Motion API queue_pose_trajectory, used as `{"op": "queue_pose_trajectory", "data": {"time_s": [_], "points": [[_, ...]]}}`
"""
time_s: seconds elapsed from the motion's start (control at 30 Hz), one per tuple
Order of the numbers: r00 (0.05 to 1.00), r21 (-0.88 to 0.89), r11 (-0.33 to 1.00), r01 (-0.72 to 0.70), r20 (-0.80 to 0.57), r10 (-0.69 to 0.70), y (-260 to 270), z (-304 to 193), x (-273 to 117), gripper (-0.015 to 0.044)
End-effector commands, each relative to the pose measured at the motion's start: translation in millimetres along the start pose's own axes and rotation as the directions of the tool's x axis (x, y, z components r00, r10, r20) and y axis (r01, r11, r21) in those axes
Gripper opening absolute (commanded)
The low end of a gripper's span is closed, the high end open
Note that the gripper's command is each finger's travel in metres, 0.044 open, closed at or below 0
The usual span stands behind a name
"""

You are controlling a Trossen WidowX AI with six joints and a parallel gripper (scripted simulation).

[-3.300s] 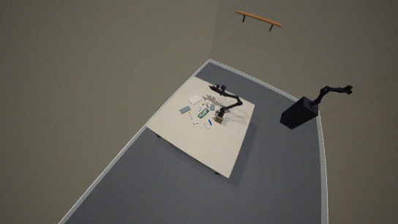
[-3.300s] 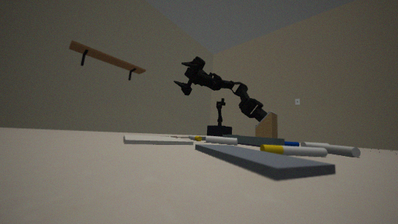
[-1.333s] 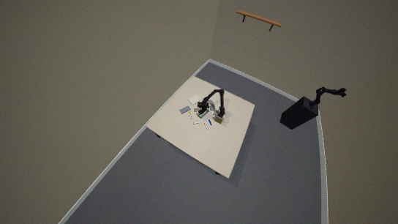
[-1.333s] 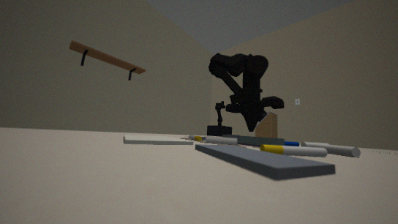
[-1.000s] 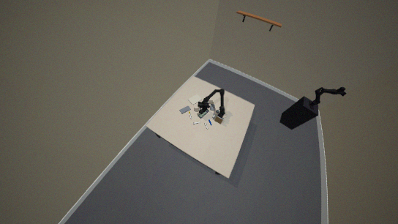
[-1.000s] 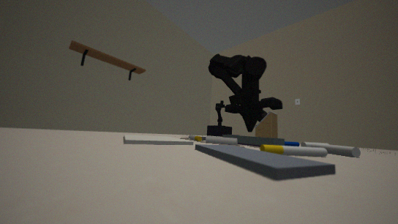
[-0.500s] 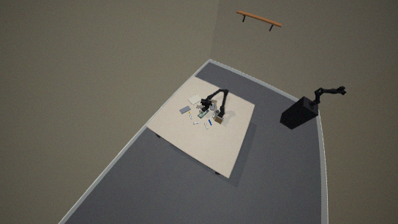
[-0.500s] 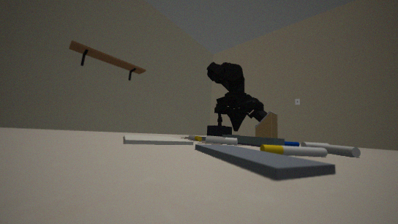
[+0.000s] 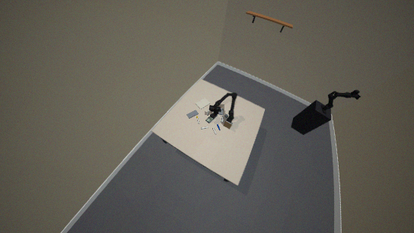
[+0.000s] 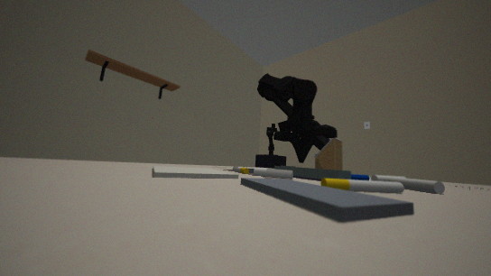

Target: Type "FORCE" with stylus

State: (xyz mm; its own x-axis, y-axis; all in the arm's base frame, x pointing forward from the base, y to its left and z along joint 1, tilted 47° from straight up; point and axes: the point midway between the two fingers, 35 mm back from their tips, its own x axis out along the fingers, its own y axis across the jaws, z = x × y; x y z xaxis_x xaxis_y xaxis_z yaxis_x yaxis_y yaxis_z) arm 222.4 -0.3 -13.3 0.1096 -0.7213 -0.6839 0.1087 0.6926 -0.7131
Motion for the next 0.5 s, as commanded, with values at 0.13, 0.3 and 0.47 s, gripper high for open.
{"op": "queue_pose_trajectory", "data": {"time_s": [0.13, 0.3, 0.47], "points": [[1.0, 0.009, 1.0, -0.003, 0.0, 0.003, 3.9, -4.9, 0.2, 0.0], [1.0, 0.009, 1.0, -0.004, 0.0, 0.004, 10.1, -3.9, -0.2, 0.0], [1.0, 0.01, 1.0, -0.008, 0.001, 0.008, 61.0, -2.4, -1.2, 0.0]]}}
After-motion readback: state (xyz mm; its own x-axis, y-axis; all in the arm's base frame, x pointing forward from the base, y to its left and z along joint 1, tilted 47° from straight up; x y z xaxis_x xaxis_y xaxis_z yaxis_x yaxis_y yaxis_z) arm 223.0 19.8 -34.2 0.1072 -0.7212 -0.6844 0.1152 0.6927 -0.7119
